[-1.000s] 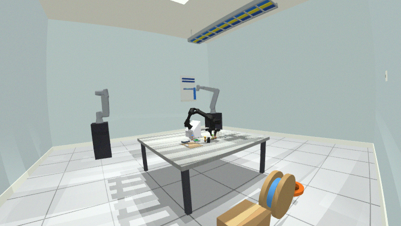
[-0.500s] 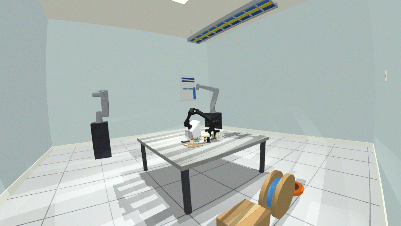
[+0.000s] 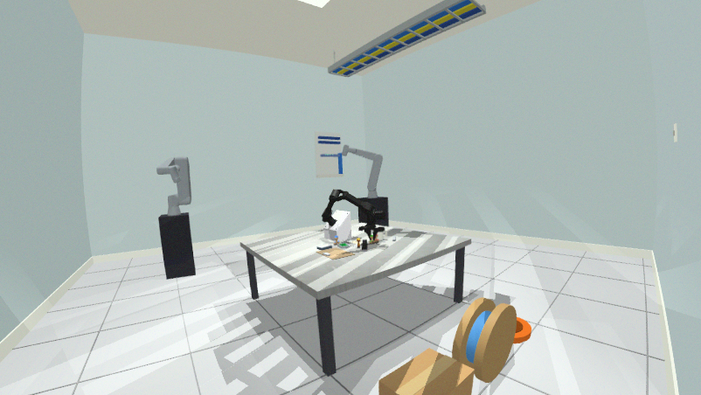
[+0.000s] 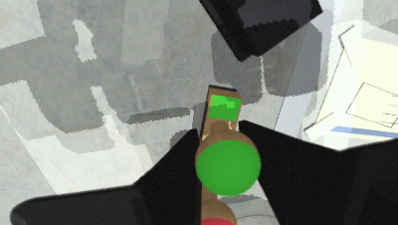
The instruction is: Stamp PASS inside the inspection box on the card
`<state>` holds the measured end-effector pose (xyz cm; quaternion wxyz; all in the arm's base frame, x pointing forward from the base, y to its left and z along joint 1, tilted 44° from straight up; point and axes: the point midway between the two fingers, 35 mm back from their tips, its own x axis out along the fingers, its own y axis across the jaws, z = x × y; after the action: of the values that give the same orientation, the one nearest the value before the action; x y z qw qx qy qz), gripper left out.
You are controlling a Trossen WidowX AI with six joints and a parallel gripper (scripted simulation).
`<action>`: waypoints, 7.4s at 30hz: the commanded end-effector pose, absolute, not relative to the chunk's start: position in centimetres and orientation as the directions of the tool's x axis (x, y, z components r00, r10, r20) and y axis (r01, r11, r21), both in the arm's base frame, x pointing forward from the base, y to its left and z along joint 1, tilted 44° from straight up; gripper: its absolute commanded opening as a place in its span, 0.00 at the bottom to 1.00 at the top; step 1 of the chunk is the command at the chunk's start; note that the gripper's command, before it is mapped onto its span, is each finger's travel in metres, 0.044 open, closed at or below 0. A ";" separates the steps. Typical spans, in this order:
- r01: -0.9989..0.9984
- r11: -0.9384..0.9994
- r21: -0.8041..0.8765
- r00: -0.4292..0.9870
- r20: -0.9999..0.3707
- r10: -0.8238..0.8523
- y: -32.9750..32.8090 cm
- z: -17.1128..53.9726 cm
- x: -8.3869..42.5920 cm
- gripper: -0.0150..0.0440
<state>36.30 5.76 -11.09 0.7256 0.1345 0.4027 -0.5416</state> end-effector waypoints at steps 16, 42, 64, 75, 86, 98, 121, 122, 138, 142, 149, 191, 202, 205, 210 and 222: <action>0.894 0.380 -0.238 0.093 -0.731 -0.677 6.3 -10.5 36.3 0.25; 0.893 0.384 -0.233 0.099 -0.731 -0.675 7.2 -9.6 36.2 0.25; 0.893 0.388 -0.230 0.104 -0.732 -0.674 8.0 -8.8 36.1 0.25; 0.892 0.390 -0.228 0.107 -0.732 -0.673 8.4 -8.4 36.1 0.25; 0.892 0.392 -0.226 0.110 -0.732 -0.672 8.8 -8.0 36.0 0.25; 0.892 0.393 -0.224 0.112 -0.732 -0.672 9.2 -7.6 35.9 0.25; 0.891 0.397 -0.220 0.118 -0.733 -0.670 9.9 -6.8 35.7 0.25; 0.891 0.397 -0.220 0.118 -0.733 -0.670 9.9 -6.7 35.7 0.25; 0.890 0.400 -0.218 0.121 -0.733 -0.669 10.2 -6.0 35.6 0.25; 0.890 0.401 -0.218 0.121 -0.735 -0.667 8.8 -4.4 35.6 0.25; 0.889 0.403 -0.217 0.120 -0.738 -0.664 6.3 -1.7 35.2 0.25; 0.890 0.398 -0.224 0.119 -0.728 -0.676 -4.7 6.9 29.1 0.25; 0.890 0.397 -0.223 0.119 -0.728 -0.675 -5.2 6.4 29.2 0.25; 0.890 0.397 -0.223 0.119 -0.728 -0.675 -5.3 6.3 29.2 0.25; 0.891 0.397 -0.222 0.119 -0.728 -0.675 -5.5 6.0 29.3 0.25; 0.891 0.396 -0.221 0.119 -0.728 -0.675 -6.1 5.4 29.3 0.25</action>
<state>29.56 -5.77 5.73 0.7369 0.1413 0.3946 -0.5304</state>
